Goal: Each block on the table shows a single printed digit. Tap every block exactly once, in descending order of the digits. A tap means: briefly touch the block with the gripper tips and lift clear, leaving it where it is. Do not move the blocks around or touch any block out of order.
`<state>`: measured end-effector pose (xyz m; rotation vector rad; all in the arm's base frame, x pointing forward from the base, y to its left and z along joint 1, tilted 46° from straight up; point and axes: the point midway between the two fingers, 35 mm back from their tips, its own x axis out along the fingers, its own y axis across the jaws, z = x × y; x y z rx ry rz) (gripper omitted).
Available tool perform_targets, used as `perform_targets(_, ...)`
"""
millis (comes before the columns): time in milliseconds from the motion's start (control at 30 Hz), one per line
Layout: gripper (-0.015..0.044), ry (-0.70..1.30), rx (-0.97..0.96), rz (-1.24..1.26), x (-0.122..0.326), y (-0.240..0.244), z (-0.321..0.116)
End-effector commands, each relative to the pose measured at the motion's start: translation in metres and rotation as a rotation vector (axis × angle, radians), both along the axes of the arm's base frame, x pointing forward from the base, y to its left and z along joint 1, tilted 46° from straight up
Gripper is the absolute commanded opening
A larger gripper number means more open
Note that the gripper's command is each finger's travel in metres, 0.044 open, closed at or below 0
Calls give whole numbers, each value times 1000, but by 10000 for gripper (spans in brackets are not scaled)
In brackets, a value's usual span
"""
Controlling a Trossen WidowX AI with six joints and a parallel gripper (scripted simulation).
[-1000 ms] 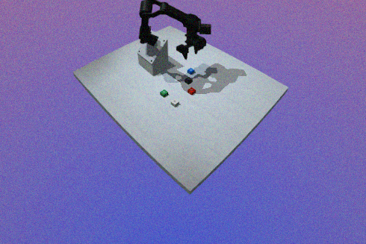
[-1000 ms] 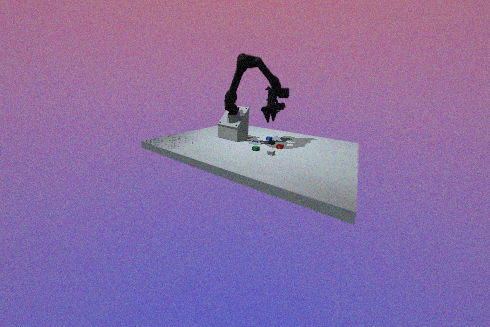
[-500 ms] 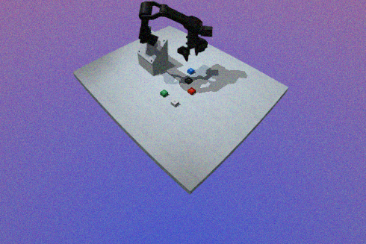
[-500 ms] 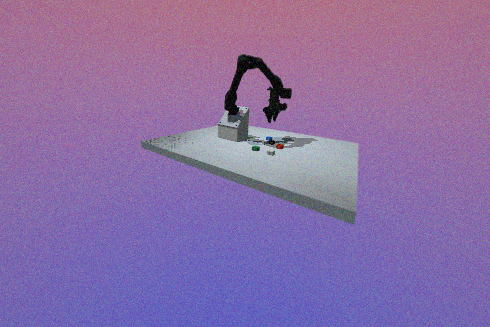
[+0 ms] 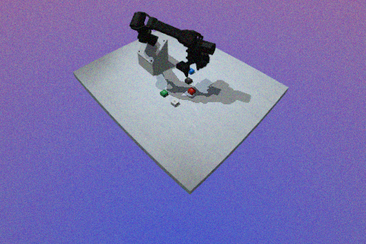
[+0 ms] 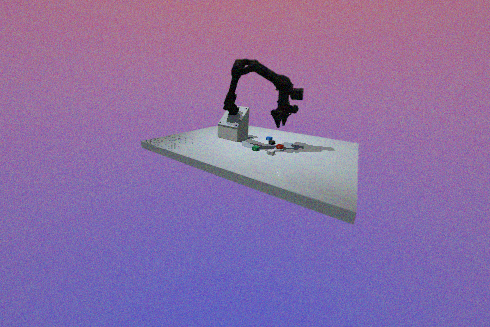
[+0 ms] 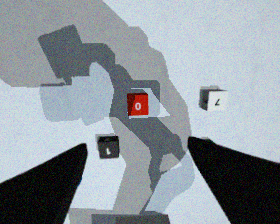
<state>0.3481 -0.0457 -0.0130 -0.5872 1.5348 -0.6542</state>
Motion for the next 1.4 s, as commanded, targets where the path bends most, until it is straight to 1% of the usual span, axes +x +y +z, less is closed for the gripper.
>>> perform_targets(0,400,3,-4,5,2,-2,2)
perform_targets(467,400,3,-4,5,3,-4,4)
perform_targets(533,400,3,1,6,7,-24,25)
perform_targets(600,400,2,1,6,8,-58,58)
perform_targets(733,400,3,-9,5,2,-96,98)
perform_targets(1367,400,4,-9,5,1,-98,100)
